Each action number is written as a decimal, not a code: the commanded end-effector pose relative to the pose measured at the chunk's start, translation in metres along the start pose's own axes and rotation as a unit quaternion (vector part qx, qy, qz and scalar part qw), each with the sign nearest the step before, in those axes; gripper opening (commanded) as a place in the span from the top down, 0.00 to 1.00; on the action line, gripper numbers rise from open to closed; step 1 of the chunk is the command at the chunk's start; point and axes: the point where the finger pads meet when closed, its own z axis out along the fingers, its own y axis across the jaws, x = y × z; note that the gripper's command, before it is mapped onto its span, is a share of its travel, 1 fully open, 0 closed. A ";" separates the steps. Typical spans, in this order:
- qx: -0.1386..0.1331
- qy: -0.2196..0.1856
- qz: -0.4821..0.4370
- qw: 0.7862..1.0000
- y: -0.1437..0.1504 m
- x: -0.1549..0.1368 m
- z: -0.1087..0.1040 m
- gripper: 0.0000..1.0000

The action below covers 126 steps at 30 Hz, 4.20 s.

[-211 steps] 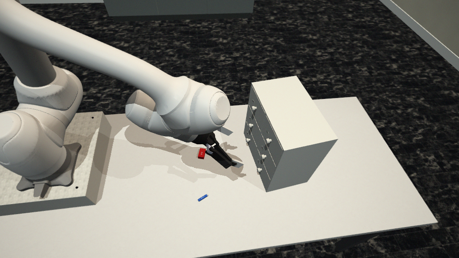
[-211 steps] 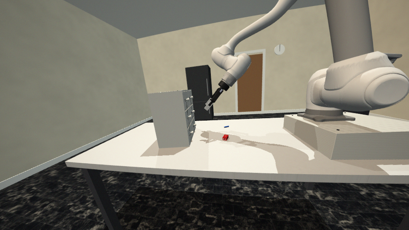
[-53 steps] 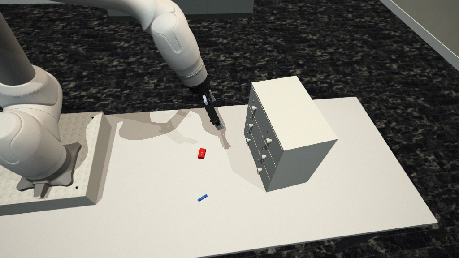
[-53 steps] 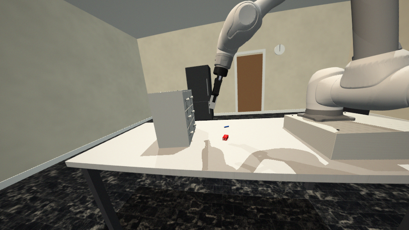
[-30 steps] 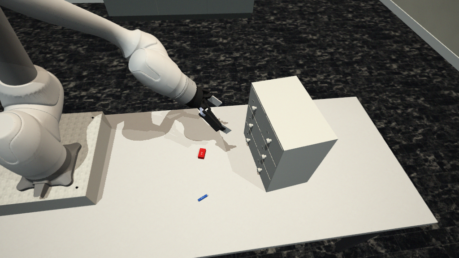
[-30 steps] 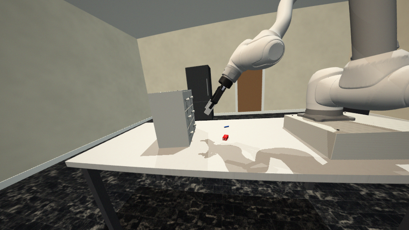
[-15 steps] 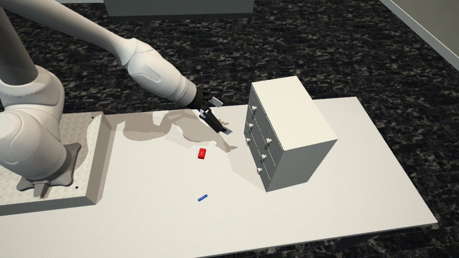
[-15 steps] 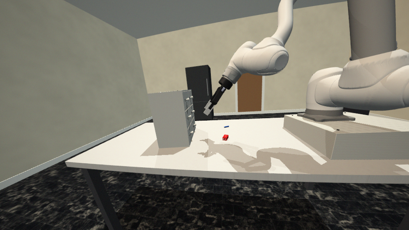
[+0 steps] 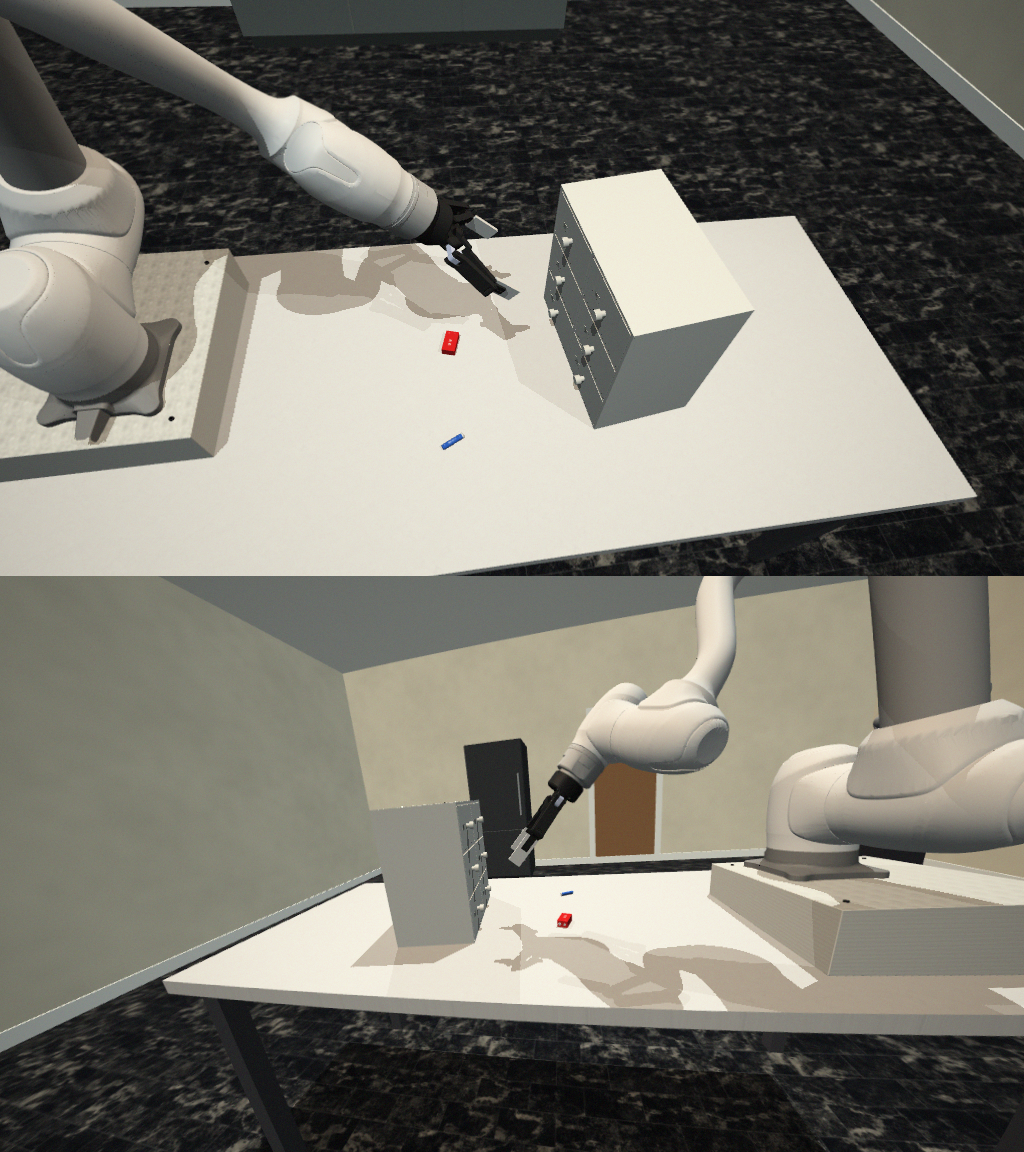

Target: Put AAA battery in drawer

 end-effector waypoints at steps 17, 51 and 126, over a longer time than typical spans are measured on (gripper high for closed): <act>0.015 -0.041 0.000 0.999 0.001 0.000 0.008 0.00; 0.013 -0.232 -0.003 0.973 0.000 -0.004 0.053 0.00; 0.013 -0.252 -0.003 0.968 -0.002 0.062 0.135 0.00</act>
